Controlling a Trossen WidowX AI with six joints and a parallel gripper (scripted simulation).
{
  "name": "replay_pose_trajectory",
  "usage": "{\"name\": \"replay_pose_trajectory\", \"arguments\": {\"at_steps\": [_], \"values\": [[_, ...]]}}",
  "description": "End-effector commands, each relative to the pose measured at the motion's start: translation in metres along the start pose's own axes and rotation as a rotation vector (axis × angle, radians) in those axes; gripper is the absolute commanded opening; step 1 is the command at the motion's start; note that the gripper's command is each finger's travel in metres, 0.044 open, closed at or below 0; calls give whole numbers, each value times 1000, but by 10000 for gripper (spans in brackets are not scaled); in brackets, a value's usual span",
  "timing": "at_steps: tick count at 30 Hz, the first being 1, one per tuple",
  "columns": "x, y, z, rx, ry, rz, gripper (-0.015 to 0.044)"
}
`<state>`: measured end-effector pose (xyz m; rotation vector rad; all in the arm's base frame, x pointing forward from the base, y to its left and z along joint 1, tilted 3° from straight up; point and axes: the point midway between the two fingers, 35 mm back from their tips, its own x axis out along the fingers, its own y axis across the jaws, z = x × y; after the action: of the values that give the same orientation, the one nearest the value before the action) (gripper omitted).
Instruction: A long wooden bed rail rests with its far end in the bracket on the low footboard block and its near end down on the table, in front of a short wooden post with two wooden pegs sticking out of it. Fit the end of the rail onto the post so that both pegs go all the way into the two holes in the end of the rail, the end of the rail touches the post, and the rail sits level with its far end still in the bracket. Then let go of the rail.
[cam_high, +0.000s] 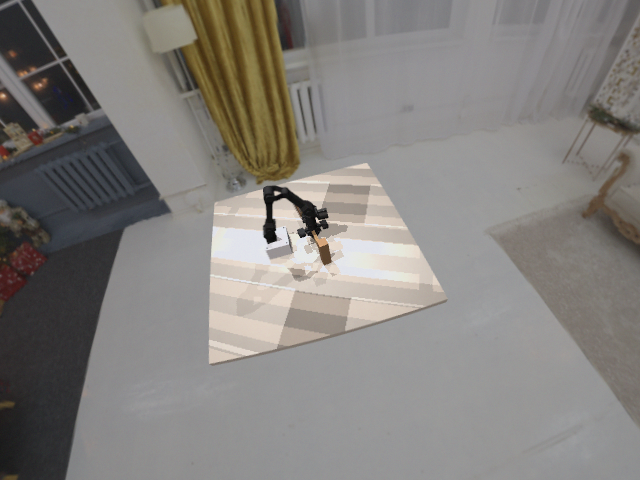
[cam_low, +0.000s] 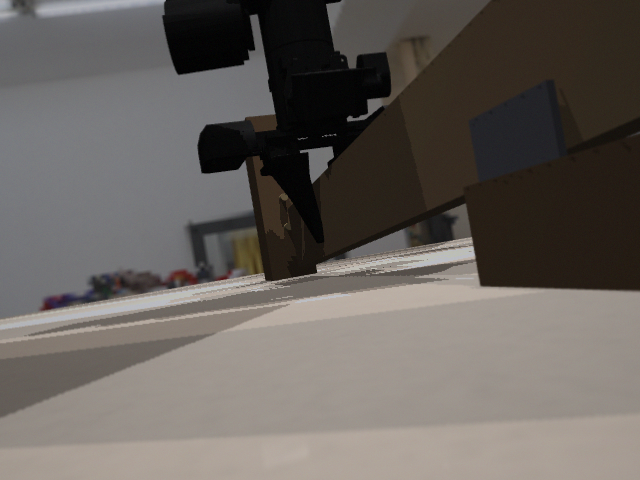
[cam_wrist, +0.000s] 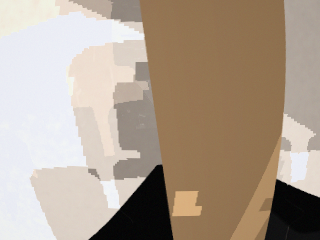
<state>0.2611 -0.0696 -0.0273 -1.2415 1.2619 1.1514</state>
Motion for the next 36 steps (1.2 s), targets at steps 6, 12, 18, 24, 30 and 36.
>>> {"name": "replay_pose_trajectory", "arguments": {"at_steps": [6, 12, 18, 24, 30, 36], "values": [[-8, -3, 1, -2, -3, -9, 0], [-11, -3, 1, -2, -3, -9, 0], [-14, -4, 1, -2, -3, -9, 0], [-17, -4, 0, -2, -3, -9, 0], [-20, -4, 0, -2, -3, -9, 0], [-23, -4, 0, -2, -3, -9, 0]]}}
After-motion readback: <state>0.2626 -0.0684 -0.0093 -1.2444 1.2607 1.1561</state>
